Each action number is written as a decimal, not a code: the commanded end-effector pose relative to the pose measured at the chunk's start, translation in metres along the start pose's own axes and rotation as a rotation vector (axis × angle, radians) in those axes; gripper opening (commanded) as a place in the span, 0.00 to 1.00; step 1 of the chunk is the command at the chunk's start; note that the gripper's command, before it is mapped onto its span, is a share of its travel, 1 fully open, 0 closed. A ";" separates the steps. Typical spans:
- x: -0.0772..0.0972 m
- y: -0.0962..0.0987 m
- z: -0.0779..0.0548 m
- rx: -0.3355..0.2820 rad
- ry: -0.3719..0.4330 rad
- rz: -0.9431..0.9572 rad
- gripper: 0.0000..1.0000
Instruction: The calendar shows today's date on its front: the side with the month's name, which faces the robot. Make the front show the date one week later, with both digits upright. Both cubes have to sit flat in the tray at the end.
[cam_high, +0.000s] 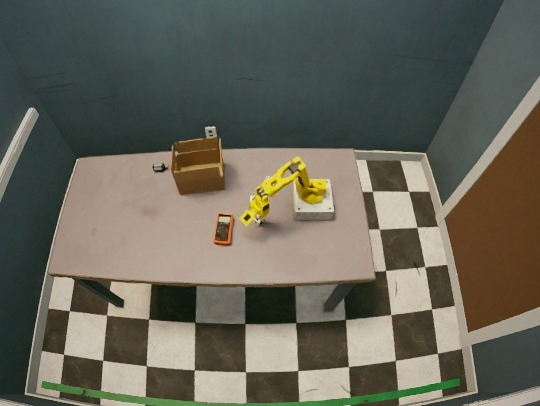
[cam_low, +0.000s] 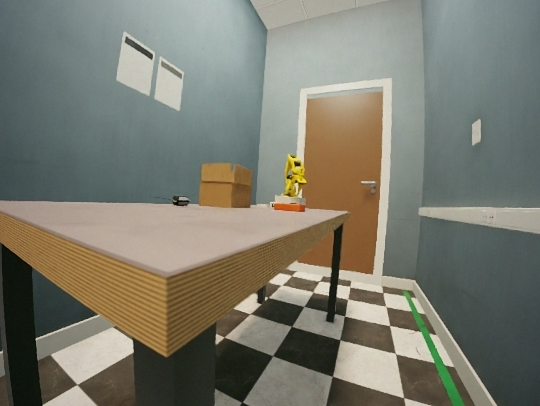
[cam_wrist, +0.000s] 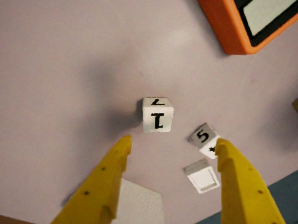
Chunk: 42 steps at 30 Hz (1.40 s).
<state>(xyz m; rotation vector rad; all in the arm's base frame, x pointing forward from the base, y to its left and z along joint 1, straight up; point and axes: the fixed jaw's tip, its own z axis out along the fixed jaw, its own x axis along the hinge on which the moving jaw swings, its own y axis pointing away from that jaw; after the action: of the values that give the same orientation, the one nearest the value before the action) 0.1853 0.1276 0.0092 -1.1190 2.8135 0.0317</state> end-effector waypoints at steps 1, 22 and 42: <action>0.010 0.004 0.017 -0.017 0.082 0.004 0.35; 0.015 0.005 0.023 -0.022 0.114 0.008 0.35; 0.015 0.005 0.031 -0.022 0.114 0.008 0.35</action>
<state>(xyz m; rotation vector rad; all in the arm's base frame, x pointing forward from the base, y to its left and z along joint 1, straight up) 0.1745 0.1207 -0.0196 -1.1537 2.9214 -0.0016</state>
